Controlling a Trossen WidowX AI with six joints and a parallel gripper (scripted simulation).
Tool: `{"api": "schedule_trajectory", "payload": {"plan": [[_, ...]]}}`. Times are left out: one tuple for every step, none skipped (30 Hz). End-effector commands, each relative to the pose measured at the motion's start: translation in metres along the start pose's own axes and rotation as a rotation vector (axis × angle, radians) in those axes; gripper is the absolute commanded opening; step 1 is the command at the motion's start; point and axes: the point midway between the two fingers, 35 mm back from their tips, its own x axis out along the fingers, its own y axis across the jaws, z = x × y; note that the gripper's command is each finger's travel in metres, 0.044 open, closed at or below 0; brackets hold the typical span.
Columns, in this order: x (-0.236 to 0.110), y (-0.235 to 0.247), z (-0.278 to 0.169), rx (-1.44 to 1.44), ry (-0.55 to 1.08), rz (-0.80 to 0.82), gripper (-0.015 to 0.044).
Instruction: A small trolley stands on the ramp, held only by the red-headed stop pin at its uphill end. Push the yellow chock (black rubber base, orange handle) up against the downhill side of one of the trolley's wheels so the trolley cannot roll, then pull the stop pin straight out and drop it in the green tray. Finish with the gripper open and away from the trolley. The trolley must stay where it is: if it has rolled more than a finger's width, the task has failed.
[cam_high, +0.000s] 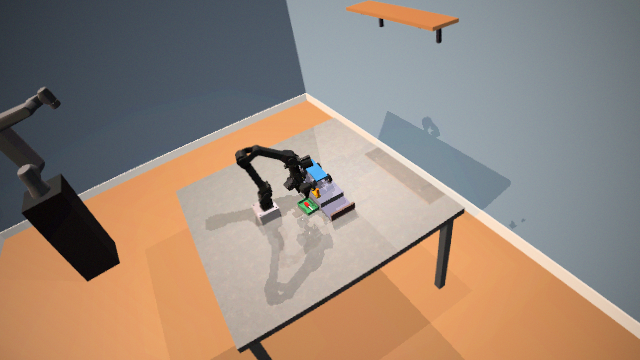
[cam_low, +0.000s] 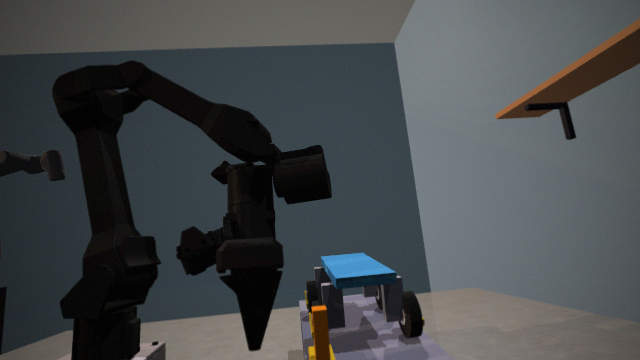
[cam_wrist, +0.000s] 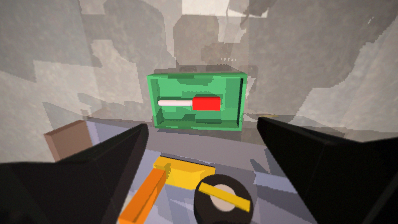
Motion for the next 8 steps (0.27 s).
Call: {"api": "schedule_trajectory", "payload": {"plan": [[-0.014,0.004,-0.002,0.008,0.009,0.008,0.0440],[-0.017,0.004,-0.002,0.008,0.009,0.008,0.0440],[-0.020,0.005,-0.002,0.008,0.009,0.008,0.0440],[-0.023,0.006,-0.002,0.008,0.009,0.008,0.0440],[-0.025,0.006,-0.003,0.008,0.009,0.008,0.0440],[-0.028,0.007,-0.003,0.008,0.009,0.008,0.0440],[-0.030,0.008,-0.003,0.008,0.009,0.008,0.0440],[-0.031,0.008,-0.003,0.008,0.009,0.008,0.0440]]}}
